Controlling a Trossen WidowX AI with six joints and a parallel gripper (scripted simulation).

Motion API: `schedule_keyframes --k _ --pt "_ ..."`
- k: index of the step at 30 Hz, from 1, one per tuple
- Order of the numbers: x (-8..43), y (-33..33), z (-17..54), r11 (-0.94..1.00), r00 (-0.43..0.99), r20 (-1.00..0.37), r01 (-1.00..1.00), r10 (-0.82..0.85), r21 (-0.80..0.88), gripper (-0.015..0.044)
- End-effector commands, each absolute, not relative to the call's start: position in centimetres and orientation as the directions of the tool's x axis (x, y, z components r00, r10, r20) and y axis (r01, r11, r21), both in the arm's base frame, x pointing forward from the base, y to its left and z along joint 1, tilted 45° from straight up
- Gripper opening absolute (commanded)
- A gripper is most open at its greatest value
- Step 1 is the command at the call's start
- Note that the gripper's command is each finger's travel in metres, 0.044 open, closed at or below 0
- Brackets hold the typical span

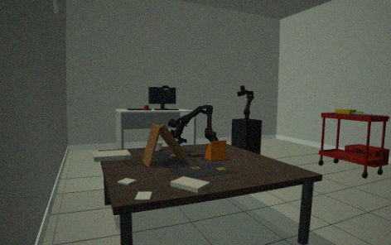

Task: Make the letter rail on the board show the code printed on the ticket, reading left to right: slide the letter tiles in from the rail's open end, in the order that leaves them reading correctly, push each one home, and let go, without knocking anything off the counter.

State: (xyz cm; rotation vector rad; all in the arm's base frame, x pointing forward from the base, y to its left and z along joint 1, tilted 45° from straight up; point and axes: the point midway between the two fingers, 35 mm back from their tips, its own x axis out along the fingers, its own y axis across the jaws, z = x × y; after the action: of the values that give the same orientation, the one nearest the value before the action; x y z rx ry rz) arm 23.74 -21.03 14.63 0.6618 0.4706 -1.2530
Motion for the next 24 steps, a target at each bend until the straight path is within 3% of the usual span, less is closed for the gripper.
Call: schedule_keyframes --k 1,24 --pt "24.1 -21.4 15.8 0.249 0.29 -0.635 0.956 -0.716 0.156 0.0" --pt "28.3 -20.4 19.2 0.728 0.523 -0.543 0.627 -0.657 -0.277 0.0"
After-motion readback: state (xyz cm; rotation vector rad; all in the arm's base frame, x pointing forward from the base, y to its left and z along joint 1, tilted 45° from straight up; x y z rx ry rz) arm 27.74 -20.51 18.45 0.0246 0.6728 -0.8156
